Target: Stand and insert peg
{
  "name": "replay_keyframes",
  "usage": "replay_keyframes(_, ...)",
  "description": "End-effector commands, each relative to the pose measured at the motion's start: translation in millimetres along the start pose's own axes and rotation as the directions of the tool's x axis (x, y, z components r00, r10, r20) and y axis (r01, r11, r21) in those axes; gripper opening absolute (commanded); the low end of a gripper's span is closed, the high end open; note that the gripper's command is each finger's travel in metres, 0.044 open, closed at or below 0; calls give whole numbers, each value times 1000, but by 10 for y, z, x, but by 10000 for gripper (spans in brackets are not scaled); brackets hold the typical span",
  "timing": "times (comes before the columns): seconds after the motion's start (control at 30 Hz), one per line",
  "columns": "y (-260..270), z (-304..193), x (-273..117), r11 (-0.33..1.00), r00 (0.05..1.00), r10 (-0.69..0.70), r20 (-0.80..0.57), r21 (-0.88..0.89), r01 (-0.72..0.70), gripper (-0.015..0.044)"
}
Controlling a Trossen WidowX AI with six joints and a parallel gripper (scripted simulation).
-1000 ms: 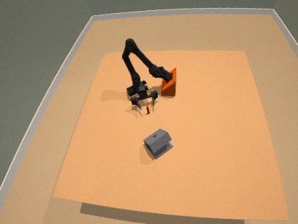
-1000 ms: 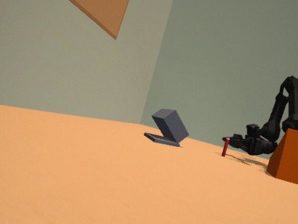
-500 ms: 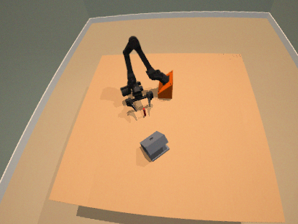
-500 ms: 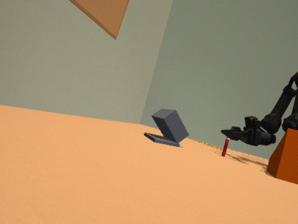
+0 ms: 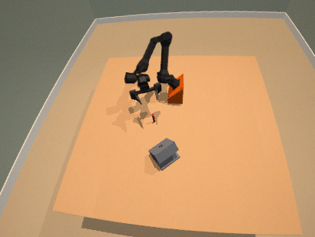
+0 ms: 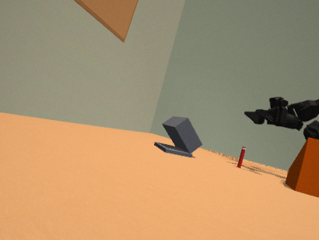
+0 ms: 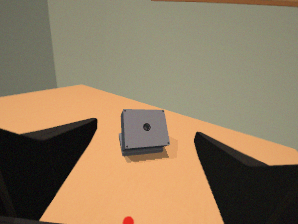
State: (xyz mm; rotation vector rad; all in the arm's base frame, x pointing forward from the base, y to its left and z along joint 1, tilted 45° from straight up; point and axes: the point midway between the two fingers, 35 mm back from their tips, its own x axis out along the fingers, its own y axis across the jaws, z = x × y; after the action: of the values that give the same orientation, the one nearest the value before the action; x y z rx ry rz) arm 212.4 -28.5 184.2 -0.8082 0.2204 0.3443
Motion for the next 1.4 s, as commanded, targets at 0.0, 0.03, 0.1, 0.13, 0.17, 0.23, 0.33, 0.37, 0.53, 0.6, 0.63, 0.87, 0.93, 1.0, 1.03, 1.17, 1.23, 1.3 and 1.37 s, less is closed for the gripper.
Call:
replay_keyframes(0.0, 31, 139, -64, 1000, 1000, -21, 9, 19, 20, 440)
replay_keyframes(0.03, 31, 139, -64, 1000, 1000, -21, 9, 19, 20, 440)
replay_keyframes(0.1, 31, 136, -62, 1000, 1000, -19, 5, 24, 19, 440)
replay_keyframes(0.13, 31, 125, -55, 999, 1000, -14, -4, 36, 14, 440)
replay_keyframes(0.17, 32, 107, -43, 998, 1000, -4, -21, 58, 6, 440)
replay_keyframes(0.23, 37, 62, -14, 994, 998, 19, -61, 108, -13, 440)
replay_keyframes(0.33, 50, -7, 26, 983, 991, 58, -122, 180, -36, 440)
replay_keyframes(0.37, 56, -29, 39, 978, 987, 72, -142, 202, -42, 440)
replay_keyframes(0.53, 96, -148, 98, 949, 957, 147, -249, 309, -65, 440)
replay_keyframes(0.6, 116, -196, 117, 936, 939, 178, -293, 346, -70, 440)
replay_keyframes(0.63, 126, -219, 126, 929, 929, 194, -315, 363, -71, 440)
replay_keyframes(0.87, 204, -381, 168, 887, 831, 297, -471, 459, -57, 440)
replay_keyframes(0.93, 225, -425, 174, 878, 794, 322, -516, 476, -47, 440)
replay_keyframes(1.0, 244, -467, 176, 872, 753, 345, -560, 488, -36, 440)
replay_keyframes(1.03, 252, -487, 177, 870, 732, 354, -582, 493, -29, 440)
replay_keyframes(1.17, 279, -562, 174, 869, 636, 383, -670, 496, -1, 440)
replay_keyframes(1.23, 287, -596, 171, 873, 584, 389, -712, 488, 14, 440)
replay_keyframes(1.3, 289, -625, 167, 880, 530, 389, -753, 475, 28, 440)
replay_keyframes(1.37, 286, -649, 164, 889, 476, 383, -791, 455, 41, 440)
